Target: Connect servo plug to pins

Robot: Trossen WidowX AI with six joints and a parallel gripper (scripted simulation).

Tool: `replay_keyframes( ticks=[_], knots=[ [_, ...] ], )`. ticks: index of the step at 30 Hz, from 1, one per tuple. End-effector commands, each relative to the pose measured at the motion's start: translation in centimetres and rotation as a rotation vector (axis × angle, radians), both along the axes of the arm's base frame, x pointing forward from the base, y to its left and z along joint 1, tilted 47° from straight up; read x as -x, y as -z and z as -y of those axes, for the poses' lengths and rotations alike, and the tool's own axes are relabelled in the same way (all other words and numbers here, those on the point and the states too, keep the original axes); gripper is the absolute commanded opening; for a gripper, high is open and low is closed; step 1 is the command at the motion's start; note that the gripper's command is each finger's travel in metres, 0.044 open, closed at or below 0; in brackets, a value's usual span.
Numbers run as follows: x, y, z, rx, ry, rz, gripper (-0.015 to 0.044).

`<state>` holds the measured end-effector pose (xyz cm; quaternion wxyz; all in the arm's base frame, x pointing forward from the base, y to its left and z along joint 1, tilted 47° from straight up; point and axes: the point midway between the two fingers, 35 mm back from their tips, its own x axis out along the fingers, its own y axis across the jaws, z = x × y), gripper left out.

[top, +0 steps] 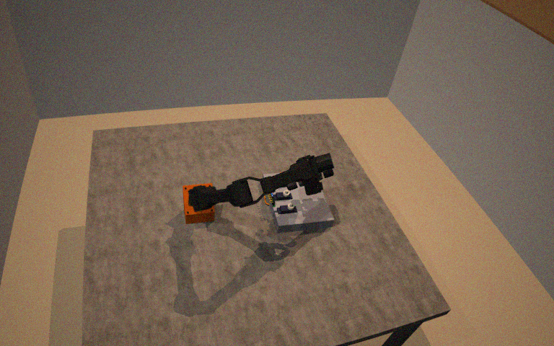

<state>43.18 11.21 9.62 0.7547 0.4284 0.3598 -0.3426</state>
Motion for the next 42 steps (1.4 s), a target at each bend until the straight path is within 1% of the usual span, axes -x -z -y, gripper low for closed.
replay_keyframes(
  ticks=[1, 7, 12, 22, 31, 38, 42],
  knots=[
    [0.1, 2.5, -1.2, 0.012, 0.11, -0.054, 0.0115],
    [1.0, 7.1, -3.1, 0.065, 0.293, -0.124, 0.0115],
    [2.2, 10.7, -4.4, 0.139, 0.436, -0.143, 0.0115],
    [5.5, 17.2, -6.3, 0.326, 0.663, -0.067, 0.0115],
    [5.7, 17.6, -6.4, 0.338, 0.674, -0.056, 0.0115],
    [5.4, 19.3, -4.7, 0.339, 0.674, -0.056, 0.0115],
    [5.4, 19.4, -4.6, 0.339, 0.674, -0.056, 0.0115]
  ],
)
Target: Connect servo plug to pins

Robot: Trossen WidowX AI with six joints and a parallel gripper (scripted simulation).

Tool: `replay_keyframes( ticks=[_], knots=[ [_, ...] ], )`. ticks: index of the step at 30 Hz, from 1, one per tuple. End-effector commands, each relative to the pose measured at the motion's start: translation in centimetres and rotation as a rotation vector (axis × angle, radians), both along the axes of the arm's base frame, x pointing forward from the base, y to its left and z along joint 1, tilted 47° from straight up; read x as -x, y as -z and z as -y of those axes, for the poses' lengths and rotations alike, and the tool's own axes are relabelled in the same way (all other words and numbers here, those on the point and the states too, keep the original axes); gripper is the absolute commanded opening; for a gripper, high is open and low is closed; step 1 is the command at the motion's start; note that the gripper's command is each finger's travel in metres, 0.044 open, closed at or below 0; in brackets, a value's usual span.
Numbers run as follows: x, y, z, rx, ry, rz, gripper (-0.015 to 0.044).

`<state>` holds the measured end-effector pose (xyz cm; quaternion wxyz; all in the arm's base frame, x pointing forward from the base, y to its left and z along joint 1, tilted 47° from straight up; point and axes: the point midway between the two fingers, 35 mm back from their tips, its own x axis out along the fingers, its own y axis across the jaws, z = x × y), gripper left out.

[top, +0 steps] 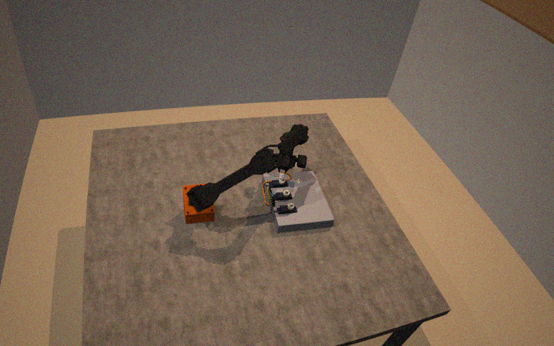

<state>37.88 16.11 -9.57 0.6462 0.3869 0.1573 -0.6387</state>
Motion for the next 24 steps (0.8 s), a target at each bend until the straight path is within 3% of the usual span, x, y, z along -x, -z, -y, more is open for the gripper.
replay_keyframes(
  ticks=[1, 13, 15, 24],
  knots=[
    [0.1, 0.2, 0.4, 0.009, -0.007, -0.004, 0.0115],
    [-0.1, 1.2, 1.4, 0.009, -0.007, -0.004, 0.0115],
    [-0.1, 1.2, 1.4, 0.009, -0.007, -0.004, 0.0062],
    [-0.1, 1.2, 1.3, 0.009, -0.007, -0.004, 0.0]
  ],
)
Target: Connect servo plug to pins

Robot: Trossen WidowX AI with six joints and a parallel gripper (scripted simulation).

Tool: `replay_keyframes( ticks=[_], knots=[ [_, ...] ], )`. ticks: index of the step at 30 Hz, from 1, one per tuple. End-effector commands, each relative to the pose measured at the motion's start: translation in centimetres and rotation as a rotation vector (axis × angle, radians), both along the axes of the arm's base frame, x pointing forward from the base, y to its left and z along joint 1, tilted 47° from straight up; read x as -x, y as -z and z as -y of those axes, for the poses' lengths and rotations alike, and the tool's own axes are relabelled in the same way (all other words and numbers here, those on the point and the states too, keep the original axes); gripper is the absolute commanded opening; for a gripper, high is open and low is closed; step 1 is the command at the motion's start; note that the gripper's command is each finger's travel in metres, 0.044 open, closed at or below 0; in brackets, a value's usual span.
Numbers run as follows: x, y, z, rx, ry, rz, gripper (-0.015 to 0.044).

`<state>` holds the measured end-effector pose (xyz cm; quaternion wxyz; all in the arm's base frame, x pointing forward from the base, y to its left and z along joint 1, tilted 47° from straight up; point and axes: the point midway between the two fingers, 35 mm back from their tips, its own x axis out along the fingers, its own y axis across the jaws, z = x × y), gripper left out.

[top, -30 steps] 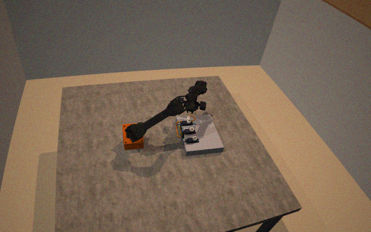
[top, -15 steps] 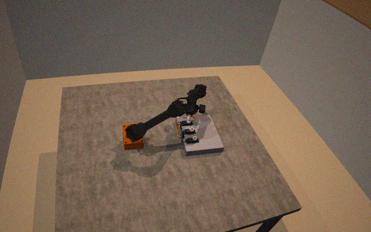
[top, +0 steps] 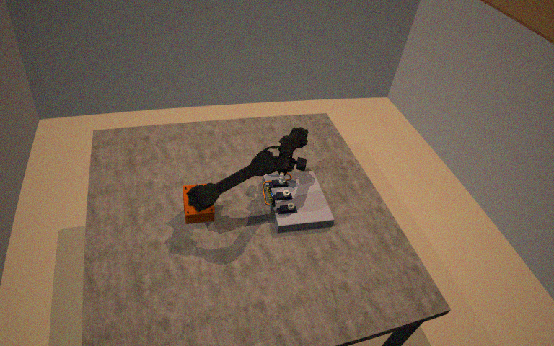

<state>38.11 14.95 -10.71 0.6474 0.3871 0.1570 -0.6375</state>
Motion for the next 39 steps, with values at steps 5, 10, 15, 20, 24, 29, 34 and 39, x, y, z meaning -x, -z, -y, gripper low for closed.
replay_keyframes(
  ticks=[5, 10, 15, 20, 24, 29, 34, 39],
  knots=[
    [0.2, -1.1, -1.1, 0.007, -0.004, -0.006, 0.0],
    [0.6, -3.0, -3.0, 0.006, -0.004, -0.007, 0.0],
    [0.9, -4.0, -4.0, 0.007, -0.008, -0.011, 0.0],
    [1.5, -4.7, -3.6, 0.021, -0.077, -0.082, 0.0],
    [2.2, -5.6, -3.1, 0.039, -0.164, -0.17, 0.0],
    [3.1, -6.6, -2.4, 0.06, -0.272, -0.281, 0.0],
    [4.1, -7.5, -1.7, 0.082, -0.381, -0.392, 0.0],
    [5.2, -8.4, -0.9, 0.103, -0.489, -0.503, 0.0]
  ],
)
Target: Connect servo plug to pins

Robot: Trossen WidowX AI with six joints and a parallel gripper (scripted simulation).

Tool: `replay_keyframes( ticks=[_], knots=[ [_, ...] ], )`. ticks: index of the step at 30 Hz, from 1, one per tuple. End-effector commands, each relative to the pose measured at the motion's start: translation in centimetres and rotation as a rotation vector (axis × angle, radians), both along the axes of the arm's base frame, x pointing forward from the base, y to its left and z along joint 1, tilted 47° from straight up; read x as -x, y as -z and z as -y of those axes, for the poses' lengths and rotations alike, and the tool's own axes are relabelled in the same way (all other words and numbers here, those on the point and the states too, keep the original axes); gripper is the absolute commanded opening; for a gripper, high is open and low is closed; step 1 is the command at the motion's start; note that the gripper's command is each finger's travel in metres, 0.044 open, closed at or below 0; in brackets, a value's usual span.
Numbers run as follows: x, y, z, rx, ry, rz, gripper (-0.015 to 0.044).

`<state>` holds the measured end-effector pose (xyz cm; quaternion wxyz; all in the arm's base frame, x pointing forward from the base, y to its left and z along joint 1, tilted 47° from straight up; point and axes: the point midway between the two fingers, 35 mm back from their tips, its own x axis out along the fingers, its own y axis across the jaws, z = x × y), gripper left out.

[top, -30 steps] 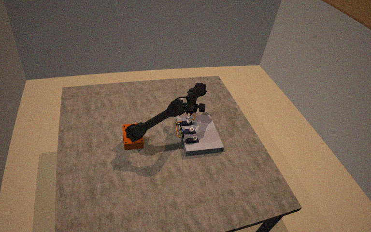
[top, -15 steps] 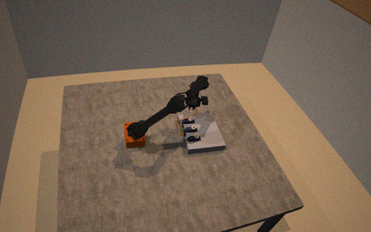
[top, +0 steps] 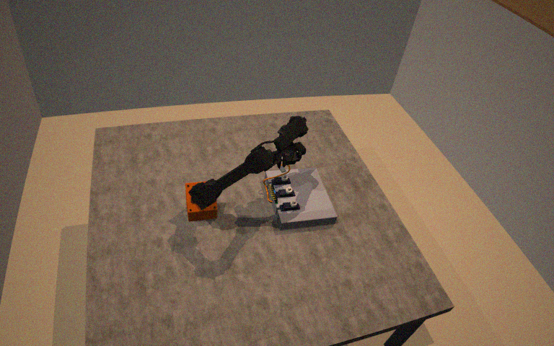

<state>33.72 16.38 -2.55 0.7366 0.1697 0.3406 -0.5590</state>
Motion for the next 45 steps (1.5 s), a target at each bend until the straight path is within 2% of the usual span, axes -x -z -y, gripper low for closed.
replay_keyframes(
  ticks=[1, 38, 45],
  knots=[
    [1.1, -0.4, 0.7, 0.018, -0.077, -0.092, 0.0],
    [11.1, -4.6, 8.8, 0.179, -0.876, -0.918, 0.0],
    [11.4, -4.0, 9.8, 0.185, -0.909, -0.951, 0.0]
  ],
)
